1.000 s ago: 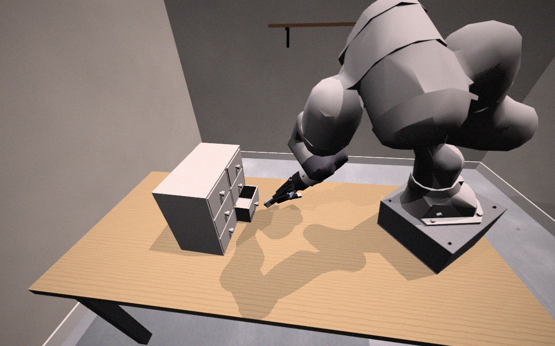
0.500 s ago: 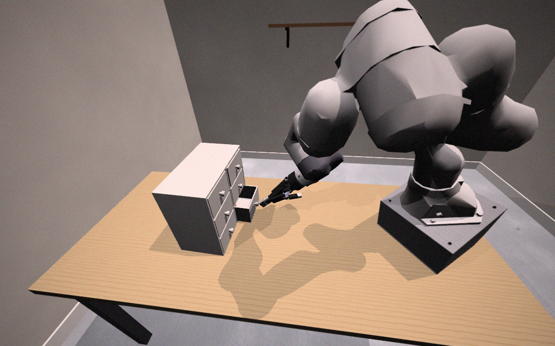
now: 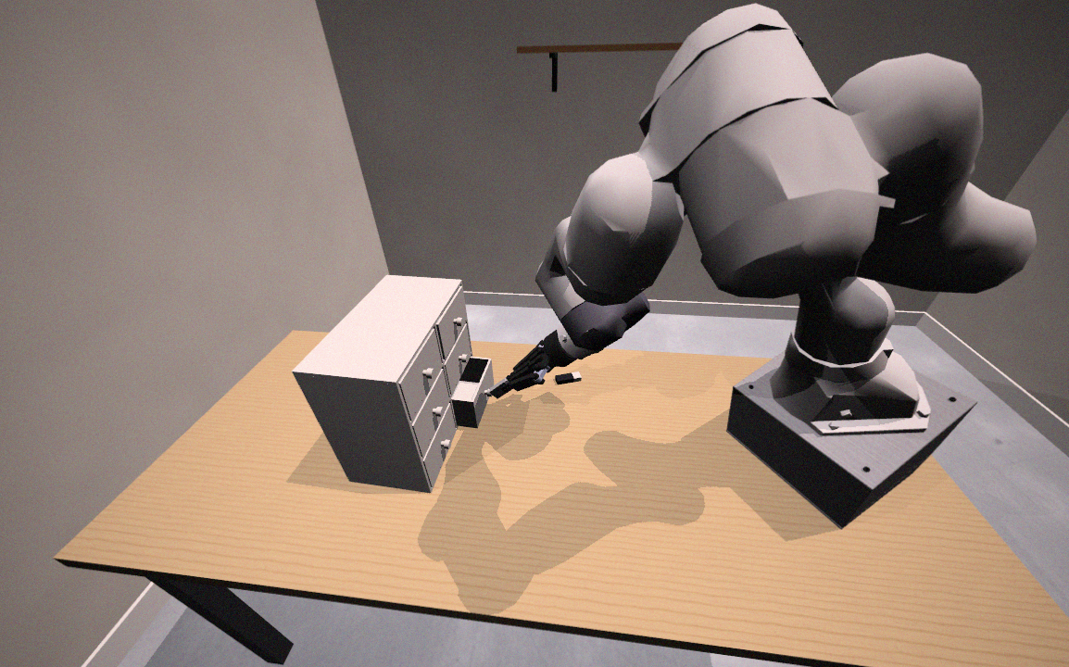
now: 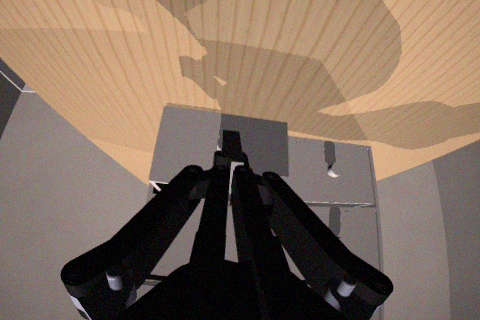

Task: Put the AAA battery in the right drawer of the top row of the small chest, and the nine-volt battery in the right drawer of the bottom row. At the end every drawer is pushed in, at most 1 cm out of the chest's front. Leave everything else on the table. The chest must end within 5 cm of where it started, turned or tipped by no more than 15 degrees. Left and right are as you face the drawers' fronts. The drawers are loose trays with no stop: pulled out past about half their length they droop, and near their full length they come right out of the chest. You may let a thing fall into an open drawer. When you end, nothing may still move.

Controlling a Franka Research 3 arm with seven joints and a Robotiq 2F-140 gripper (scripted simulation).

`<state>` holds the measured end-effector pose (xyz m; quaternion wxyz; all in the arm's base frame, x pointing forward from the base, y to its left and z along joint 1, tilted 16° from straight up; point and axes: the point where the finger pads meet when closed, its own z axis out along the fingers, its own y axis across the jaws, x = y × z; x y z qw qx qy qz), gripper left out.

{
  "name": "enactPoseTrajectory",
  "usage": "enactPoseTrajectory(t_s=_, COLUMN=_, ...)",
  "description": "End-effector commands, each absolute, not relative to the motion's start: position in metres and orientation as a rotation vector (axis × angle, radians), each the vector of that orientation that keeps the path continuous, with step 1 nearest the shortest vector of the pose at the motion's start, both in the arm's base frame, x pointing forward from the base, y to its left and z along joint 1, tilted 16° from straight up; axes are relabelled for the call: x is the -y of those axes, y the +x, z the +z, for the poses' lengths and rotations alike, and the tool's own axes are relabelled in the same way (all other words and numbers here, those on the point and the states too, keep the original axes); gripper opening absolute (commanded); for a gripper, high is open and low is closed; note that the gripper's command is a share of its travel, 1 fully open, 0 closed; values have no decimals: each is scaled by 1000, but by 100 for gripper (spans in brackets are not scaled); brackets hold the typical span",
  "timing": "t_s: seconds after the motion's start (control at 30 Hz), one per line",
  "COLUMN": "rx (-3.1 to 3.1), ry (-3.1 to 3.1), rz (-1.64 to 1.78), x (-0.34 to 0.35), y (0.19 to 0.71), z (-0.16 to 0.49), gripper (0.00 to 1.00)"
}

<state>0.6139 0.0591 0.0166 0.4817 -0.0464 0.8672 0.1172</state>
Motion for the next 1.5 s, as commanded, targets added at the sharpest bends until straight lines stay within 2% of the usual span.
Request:
enactPoseTrajectory(t_s=0.0, rx=-2129, ry=-88, rz=278, x=-57, y=615, z=15, gripper=0)
enactPoseTrajectory(t_s=1.47, rx=-2136, ry=-81, rz=272, x=-63, y=659, z=25, gripper=0)
